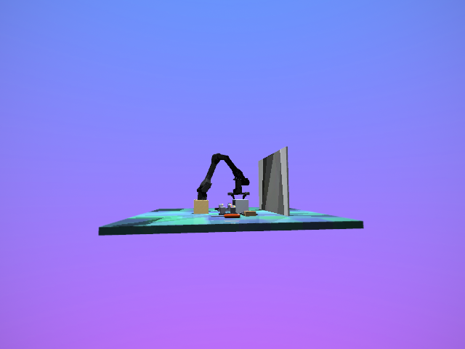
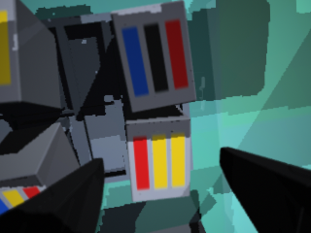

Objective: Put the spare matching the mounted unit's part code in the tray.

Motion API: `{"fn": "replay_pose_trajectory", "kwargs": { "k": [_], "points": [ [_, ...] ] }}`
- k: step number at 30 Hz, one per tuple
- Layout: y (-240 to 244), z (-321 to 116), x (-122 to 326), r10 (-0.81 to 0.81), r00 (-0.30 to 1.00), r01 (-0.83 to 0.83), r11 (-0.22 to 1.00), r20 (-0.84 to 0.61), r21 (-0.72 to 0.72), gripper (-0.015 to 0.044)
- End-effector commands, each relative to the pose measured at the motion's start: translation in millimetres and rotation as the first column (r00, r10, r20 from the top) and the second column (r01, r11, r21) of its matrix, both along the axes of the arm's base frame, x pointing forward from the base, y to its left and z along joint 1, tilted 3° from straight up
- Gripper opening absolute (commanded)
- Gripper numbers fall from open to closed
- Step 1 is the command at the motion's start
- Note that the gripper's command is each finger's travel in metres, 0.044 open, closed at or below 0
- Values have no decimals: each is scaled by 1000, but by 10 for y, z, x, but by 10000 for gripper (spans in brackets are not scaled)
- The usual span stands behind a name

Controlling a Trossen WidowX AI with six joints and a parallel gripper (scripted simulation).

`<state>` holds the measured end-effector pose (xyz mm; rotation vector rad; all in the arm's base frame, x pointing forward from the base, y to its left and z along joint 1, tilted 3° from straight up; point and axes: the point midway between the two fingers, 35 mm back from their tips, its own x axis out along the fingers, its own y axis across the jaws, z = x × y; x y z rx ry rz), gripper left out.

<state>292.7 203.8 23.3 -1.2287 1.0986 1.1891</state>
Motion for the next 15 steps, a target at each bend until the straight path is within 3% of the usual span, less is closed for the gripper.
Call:
{"fn": "replay_pose_trajectory", "kwargs": {
  "k": [1, 15],
  "points": [
    [-10, -77, -1, -3, 1000, 3, 1000, -2, -7, 300],
    [-9, -307, 5, -3, 1000, 3, 1000, -2, -7, 300]
  ]
}}
